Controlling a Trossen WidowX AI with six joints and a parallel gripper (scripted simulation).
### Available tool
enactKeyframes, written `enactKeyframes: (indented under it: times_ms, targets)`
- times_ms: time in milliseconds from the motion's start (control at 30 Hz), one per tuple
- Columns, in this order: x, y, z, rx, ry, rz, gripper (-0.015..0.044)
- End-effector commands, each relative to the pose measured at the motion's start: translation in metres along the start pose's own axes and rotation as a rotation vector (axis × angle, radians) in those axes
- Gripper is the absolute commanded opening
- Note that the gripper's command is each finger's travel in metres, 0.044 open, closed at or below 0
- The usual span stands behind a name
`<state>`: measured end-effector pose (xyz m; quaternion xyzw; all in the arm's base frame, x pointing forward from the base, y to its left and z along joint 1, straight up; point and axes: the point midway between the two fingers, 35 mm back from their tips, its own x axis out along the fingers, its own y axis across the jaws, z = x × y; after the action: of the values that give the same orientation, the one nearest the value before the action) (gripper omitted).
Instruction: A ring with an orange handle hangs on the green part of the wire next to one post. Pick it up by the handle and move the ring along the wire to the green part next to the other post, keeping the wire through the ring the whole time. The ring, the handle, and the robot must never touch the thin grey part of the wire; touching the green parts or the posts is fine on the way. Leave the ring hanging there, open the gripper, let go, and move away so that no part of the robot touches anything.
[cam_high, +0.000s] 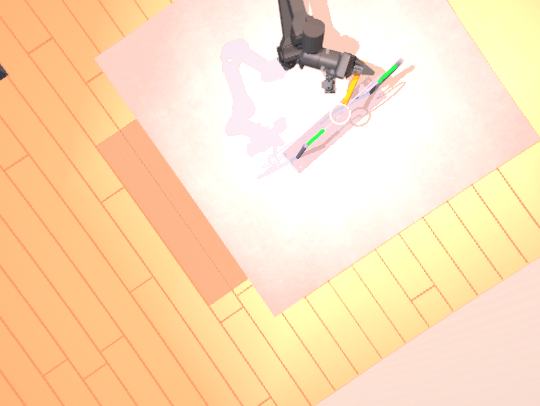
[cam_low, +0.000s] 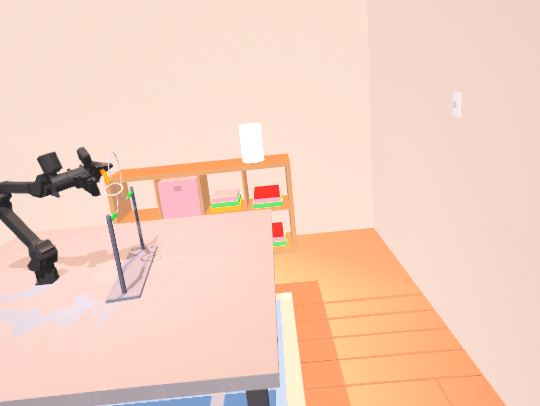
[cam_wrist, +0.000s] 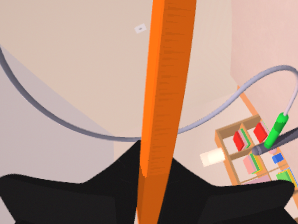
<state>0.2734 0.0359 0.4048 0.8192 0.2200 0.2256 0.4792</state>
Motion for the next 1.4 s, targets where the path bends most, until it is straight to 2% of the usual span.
enactKeyframes:
  times_ms: [0,1367]
  targets:
    - [0.000,0.002,-0.002,-0.038,0.000,-0.017,-0.0150]
    - [-0.001,-0.017,0.003,-0.450,-0.051,-0.261,-0.0150]
